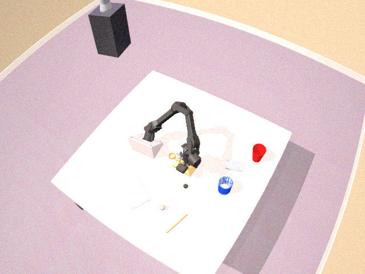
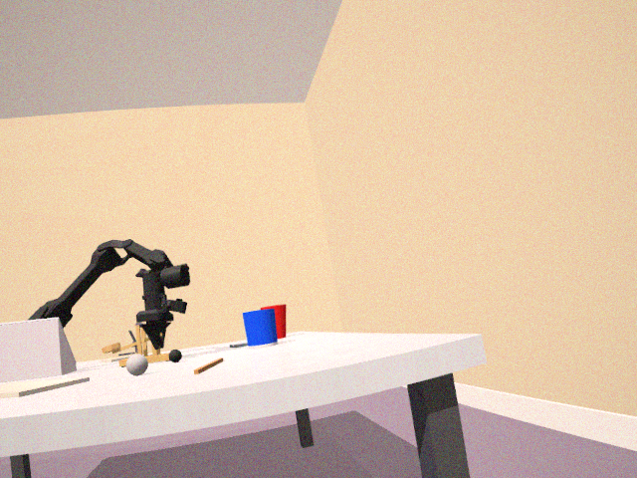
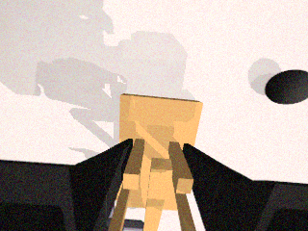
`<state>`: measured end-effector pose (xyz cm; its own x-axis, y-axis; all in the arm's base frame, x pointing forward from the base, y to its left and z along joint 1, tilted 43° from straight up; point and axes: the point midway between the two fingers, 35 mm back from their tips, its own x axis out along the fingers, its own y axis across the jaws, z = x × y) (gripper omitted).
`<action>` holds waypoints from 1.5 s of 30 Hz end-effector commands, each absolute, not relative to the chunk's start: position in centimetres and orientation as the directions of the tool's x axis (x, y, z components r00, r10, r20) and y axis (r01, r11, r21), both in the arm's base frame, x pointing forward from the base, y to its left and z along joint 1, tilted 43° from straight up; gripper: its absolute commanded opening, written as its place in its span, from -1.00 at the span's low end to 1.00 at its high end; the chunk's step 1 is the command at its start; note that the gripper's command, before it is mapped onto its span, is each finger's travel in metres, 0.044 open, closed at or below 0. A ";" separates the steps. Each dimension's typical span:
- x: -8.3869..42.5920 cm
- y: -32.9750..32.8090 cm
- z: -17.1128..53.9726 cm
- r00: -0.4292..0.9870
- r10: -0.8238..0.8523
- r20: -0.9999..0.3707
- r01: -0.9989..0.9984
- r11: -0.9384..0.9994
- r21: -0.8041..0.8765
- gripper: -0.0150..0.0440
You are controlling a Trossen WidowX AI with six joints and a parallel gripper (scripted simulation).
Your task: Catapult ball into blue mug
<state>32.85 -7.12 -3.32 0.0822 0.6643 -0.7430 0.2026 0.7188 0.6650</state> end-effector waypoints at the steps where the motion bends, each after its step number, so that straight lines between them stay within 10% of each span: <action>1: 32.9 -7.2 -3.3 0.083 0.664 -0.743 0.202 0.719 0.665 0.13; 11: 32.9 -10.1 -0.4 0.083 0.661 -0.746 0.204 0.721 0.662 1.00; 45: 32.5 -9.4 -1.0 0.083 0.665 -0.742 0.214 0.715 0.666 1.00</action>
<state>32.60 -9.95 -0.46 0.0912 0.6585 -0.7470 0.2089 0.7208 0.6609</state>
